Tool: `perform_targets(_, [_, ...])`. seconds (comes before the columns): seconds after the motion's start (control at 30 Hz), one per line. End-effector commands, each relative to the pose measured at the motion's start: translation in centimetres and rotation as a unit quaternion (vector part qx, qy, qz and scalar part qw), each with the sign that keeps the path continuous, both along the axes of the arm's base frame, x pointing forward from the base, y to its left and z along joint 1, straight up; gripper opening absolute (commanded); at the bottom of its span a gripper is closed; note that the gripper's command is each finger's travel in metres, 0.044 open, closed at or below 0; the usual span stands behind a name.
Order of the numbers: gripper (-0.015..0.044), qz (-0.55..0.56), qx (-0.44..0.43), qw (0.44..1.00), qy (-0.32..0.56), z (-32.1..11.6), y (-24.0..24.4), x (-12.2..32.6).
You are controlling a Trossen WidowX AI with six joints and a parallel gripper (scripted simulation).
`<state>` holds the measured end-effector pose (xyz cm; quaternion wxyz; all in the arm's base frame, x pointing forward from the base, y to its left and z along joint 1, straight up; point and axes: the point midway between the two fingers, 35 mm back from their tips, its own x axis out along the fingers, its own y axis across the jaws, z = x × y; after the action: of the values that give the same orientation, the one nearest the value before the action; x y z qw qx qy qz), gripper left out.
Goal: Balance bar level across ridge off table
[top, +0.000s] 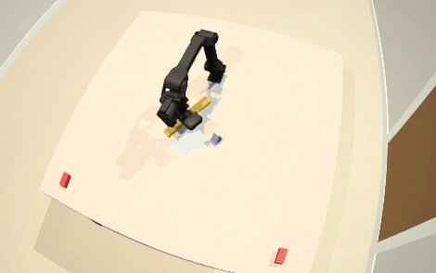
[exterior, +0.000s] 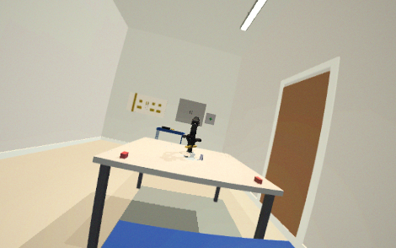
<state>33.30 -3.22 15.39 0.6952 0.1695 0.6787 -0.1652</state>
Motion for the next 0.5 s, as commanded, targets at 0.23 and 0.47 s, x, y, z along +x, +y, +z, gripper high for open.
perform_targets(0.23, [0.0000, 0.000, 0.000, 1.000, -0.007, 0.6, 3.6, 0.9])
perform_targets(0.47, [0.0000, 0.000, 0.002, 1.000, -0.007, 0.7, 6.3, 1.2])
